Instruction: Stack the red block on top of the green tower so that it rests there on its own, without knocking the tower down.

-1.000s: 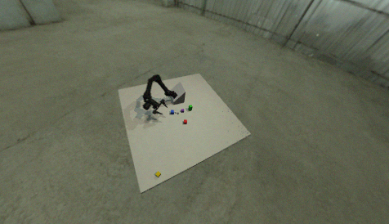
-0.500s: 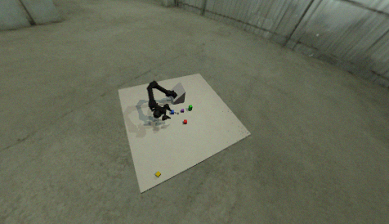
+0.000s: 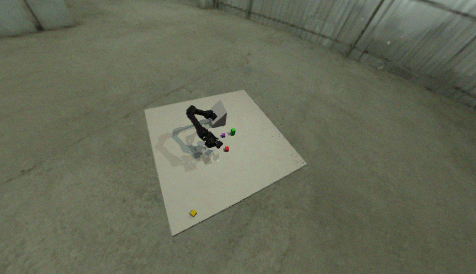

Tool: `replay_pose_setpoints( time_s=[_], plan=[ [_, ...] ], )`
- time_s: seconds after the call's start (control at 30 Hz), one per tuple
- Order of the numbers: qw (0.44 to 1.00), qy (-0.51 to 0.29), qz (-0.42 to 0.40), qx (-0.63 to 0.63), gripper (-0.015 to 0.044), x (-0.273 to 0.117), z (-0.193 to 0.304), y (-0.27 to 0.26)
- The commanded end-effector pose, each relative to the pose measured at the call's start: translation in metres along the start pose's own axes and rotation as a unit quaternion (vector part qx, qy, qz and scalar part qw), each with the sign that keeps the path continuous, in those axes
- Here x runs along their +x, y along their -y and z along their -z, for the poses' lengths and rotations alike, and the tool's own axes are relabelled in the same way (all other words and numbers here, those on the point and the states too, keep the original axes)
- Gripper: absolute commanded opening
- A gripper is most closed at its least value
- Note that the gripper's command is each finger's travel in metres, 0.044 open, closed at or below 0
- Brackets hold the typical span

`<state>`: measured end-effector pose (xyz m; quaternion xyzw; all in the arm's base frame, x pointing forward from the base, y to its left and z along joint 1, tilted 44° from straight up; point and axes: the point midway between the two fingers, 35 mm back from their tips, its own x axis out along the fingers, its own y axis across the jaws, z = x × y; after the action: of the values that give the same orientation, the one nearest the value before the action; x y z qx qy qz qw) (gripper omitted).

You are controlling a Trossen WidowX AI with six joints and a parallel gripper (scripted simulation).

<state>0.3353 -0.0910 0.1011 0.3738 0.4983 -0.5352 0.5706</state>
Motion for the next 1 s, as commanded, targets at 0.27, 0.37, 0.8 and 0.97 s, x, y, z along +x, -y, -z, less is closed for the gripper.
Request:
replay_pose_setpoints(
  time_s=[0.27, 0.37, 0.8, 0.97],
  plan=[
    [0.944, 0.137, 0.103, -0.283, 0.0440, 0.028, 0.045, -0.049],
    [0.913, 0.171, 0.132, -0.345, 0.0440, 0.035, 0.057, -0.059],
    [0.879, 0.202, 0.159, -0.401, 0.0440, 0.046, 0.067, -0.069],
    [0.879, 0.203, 0.159, -0.401, 0.0440, 0.070, 0.053, -0.067]
  ],
)
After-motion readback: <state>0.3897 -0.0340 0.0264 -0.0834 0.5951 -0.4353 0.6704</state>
